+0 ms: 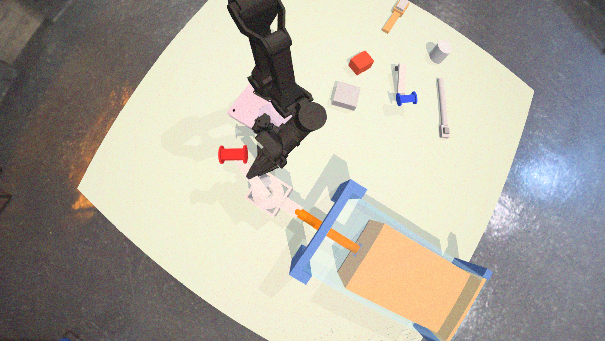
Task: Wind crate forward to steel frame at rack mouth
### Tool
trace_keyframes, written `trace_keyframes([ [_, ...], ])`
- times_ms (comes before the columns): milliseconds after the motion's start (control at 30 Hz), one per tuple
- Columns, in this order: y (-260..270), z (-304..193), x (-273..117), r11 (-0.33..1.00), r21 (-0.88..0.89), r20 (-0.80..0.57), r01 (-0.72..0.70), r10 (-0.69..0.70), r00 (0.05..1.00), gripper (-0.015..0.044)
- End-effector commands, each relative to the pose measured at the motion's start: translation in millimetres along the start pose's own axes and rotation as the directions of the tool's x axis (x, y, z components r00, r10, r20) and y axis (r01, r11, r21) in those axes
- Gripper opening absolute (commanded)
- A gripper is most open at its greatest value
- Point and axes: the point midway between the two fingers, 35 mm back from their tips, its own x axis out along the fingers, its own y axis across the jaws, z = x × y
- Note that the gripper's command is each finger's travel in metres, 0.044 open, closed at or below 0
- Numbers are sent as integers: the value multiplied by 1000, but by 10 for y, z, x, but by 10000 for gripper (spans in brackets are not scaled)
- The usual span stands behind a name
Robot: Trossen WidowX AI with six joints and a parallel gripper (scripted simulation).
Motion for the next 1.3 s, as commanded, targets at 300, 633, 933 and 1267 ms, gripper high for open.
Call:
trace_keyframes([
  [300, -30, 20, -48, 1000, 8, -1, -2, 2, 1000, 0],
  [633, -49, 22, -41, 1000, 8, -5, -2, 2, 1000, 0],
  [933, -66, 20, -31, 1000, 8, -5, -2, 2, 1000, 0],
  [1267, -87, 16, -26, 1000, 8, -4, -2, 2, 1000, 0],
])
